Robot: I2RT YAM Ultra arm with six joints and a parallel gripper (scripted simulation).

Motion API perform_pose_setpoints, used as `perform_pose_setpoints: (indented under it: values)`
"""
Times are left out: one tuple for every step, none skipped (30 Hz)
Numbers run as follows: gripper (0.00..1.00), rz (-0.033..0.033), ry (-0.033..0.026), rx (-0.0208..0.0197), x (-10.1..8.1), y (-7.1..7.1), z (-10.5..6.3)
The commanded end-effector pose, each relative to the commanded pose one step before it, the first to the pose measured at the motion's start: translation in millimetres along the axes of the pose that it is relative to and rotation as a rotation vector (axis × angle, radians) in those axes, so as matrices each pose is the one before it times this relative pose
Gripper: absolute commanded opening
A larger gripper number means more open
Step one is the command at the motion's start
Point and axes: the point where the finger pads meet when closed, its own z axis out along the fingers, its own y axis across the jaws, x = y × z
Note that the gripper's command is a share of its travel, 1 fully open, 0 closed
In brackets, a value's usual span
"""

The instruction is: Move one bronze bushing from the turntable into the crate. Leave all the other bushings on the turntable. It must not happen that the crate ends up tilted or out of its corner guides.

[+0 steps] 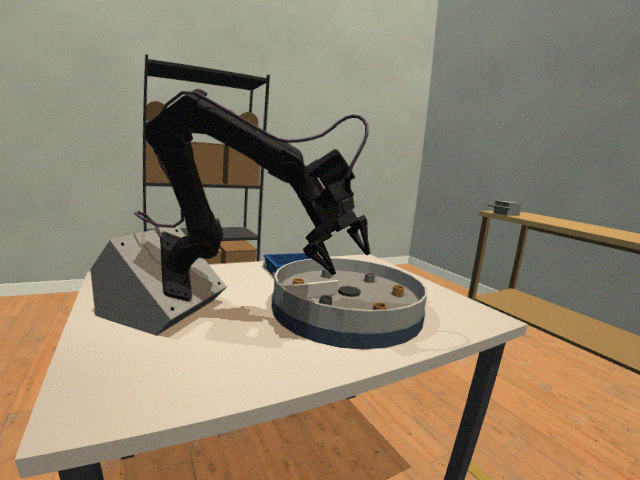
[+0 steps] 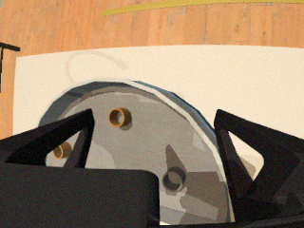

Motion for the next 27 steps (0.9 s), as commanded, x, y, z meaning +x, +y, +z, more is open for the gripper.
perform_pose_setpoints:
  values:
    - [1.0, 0.00448, -0.00458, -0.005, -2.06, 1.36, -1.03]
    - [1.0, 0.0, 0.0, 0.0, 0.0, 0.0, 0.0]
    - [1.0, 0.0, 0.0, 0.0, 0.0, 0.0, 0.0]
    - [1.0, 0.0, 0.0, 0.0, 0.0, 0.0, 0.0]
    - [1.0, 0.0, 0.0, 0.0, 0.0, 0.0, 0.0]
    - [1.0, 0.0, 0.0, 0.0, 0.0, 0.0, 0.0]
    - [1.0, 0.0, 0.0, 0.0, 0.0, 0.0, 0.0]
    - [1.0, 0.0, 0.0, 0.0, 0.0, 0.0, 0.0]
    - [1.0, 0.0, 0.0, 0.0, 0.0, 0.0, 0.0]
    - [1.0, 0.0, 0.0, 0.0, 0.0, 0.0, 0.0]
    - [1.0, 0.0, 0.0, 0.0, 0.0, 0.0, 0.0]
    - [1.0, 0.0, 0.0, 0.0, 0.0, 0.0, 0.0]
    - [1.0, 0.0, 0.0, 0.0, 0.0, 0.0, 0.0]
    - [1.0, 0.0, 0.0, 0.0, 0.0, 0.0, 0.0]
    - [1.0, 0.0, 0.0, 0.0, 0.0, 0.0, 0.0]
    - [1.0, 0.0, 0.0, 0.0, 0.0, 0.0, 0.0]
    - [1.0, 0.0, 0.0, 0.0, 0.0, 0.0, 0.0]
    - [1.0, -0.00414, 0.00283, 0.0007, 0.28, 0.43, -0.05]
    - [1.0, -0.01645, 0.01198, -0.00295, 0.53, 4.56, -0.1]
    - [1.0, -0.01931, 0.01272, 0.00388, 2.83, 0.65, 0.6]
    - [1.0, -0.03051, 0.01876, 0.00313, 3.41, 1.28, -0.31]
    - [1.0, -0.04561, 0.02774, 0.00399, 4.98, 1.96, -0.55]
    - [1.0, -0.05912, 0.03525, 0.00413, 6.22, 2.62, -0.84]
    - [1.0, -0.02895, 0.01608, 0.00253, 2.76, 1.21, -0.43]
    - [1.0, -0.03134, 0.01583, 0.00388, 2.67, 1.08, -0.49]
    - [1.0, -0.03056, 0.01549, 0.00318, 2.58, 1.14, -0.51]
    - [1.0, -0.02949, 0.01554, 0.00189, 2.57, 1.28, -0.52]
